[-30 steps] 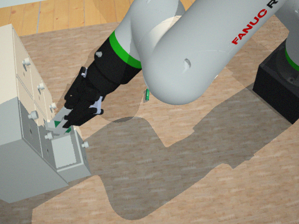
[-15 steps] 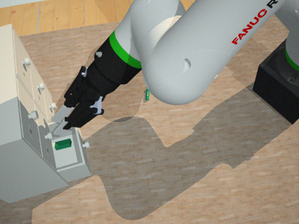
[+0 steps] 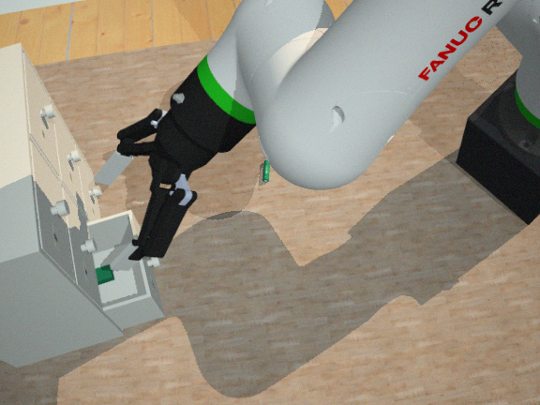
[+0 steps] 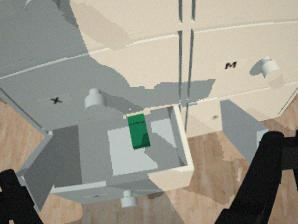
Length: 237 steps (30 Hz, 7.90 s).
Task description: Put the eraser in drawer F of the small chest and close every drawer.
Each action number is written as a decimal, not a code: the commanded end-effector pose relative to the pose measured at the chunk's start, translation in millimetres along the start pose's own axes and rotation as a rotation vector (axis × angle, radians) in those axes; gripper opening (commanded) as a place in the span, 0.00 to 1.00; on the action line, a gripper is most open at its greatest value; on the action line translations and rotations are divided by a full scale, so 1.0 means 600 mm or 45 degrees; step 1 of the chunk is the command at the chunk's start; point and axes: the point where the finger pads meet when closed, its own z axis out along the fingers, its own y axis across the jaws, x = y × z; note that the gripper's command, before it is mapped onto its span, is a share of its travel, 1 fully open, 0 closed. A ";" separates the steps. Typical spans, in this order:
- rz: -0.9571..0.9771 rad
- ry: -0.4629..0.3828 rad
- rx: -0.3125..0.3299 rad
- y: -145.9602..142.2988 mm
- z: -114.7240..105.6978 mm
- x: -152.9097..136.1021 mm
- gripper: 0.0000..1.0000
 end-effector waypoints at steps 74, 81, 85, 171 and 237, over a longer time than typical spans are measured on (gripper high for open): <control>0.000 0.000 0.000 0.000 -0.276 -0.252 1.00; 0.000 -0.100 0.116 -0.037 -0.266 -0.239 1.00; -0.001 -0.252 0.214 -0.069 -0.262 -0.234 1.00; -0.009 -0.509 0.330 -0.188 -0.261 -0.206 1.00; 0.000 0.112 0.000 -0.050 -0.079 -0.214 0.00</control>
